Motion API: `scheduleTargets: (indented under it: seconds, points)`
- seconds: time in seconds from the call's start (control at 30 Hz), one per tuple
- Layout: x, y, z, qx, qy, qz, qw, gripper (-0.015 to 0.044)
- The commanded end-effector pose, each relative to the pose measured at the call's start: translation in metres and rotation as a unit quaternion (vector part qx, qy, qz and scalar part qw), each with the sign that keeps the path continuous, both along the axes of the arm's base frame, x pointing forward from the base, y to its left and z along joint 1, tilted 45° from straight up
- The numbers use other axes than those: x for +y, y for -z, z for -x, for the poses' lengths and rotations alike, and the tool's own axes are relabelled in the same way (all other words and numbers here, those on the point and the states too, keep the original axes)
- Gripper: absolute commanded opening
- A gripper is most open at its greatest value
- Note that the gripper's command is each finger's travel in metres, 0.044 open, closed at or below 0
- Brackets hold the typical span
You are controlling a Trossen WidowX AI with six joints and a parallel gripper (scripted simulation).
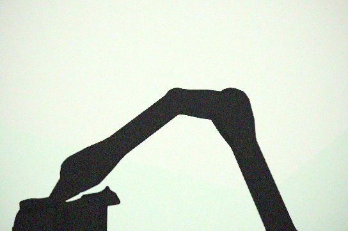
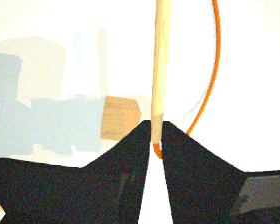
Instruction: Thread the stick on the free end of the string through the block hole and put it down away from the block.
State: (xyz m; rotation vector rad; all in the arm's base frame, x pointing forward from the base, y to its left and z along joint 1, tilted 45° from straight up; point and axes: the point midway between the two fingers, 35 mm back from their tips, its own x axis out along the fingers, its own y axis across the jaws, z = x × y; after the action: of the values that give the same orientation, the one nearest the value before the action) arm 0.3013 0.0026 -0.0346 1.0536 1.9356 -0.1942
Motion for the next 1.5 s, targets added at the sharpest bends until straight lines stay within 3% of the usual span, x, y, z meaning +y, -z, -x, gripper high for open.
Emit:
scheduleTargets:
  seconds: [0.0,0.73,1.47]
  points:
    - [-0.004,0.004,-0.005,0.034,0.040,0.017,0.998,0.0000]
    - [-0.020,0.025,-0.019,0.200,0.231,0.093,0.948,0.0000]
    - [-0.035,0.046,-0.031,0.347,0.411,0.169,0.826,0.0000]
